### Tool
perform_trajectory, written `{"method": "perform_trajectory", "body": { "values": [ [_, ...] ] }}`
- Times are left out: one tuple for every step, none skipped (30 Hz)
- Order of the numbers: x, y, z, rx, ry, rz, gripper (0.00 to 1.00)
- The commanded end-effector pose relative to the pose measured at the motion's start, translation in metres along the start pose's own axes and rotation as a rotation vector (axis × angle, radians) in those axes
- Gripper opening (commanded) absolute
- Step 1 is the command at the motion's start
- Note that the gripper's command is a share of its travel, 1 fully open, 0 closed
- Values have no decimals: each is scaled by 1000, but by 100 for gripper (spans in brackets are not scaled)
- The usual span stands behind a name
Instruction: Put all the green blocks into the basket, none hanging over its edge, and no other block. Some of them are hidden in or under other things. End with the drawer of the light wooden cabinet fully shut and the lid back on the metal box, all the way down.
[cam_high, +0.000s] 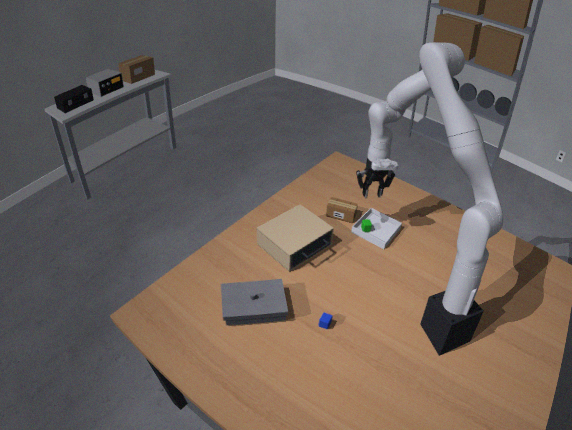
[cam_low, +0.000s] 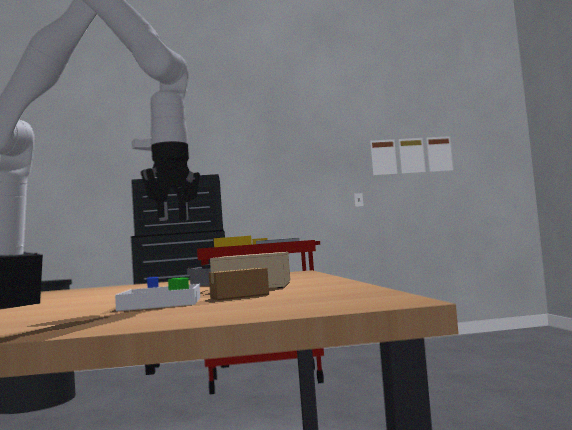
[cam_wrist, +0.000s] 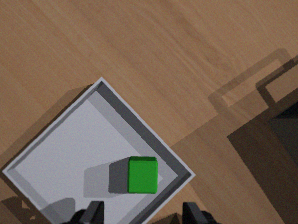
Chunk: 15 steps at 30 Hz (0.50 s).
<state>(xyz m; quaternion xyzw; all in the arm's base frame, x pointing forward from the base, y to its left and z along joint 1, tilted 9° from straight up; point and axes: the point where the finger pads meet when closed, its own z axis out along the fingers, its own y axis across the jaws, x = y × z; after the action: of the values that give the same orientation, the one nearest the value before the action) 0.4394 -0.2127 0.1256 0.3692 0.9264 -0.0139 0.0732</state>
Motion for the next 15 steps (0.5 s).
{"method": "perform_trajectory", "body": {
  "values": [
    [-1, 0, -3, -1, -2, 0, 54],
    [-1, 0, -3, -1, -2, 0, 54],
    [-1, 0, -5, -1, -2, 0, 54],
    [-1, 0, -5, -1, -2, 0, 54],
    [-1, 0, -6, -1, -2, 0, 54],
    [-1, 0, -6, -1, -2, 0, 54],
    [-1, 0, -7, -1, -2, 0, 54],
    [-1, 0, -7, -1, -2, 0, 54],
    [-1, 0, -7, -1, -2, 0, 54],
    [-1, 0, -7, -1, -2, 0, 54],
    [-1, 0, -7, -1, -2, 0, 54],
    [-1, 0, -7, -1, -2, 0, 54],
    [-1, 0, -7, -1, -2, 0, 54],
    [0, 1, -7, -1, -1, -2, 54],
    [0, 2, -7, -1, -1, -6, 54]
  ]
}}
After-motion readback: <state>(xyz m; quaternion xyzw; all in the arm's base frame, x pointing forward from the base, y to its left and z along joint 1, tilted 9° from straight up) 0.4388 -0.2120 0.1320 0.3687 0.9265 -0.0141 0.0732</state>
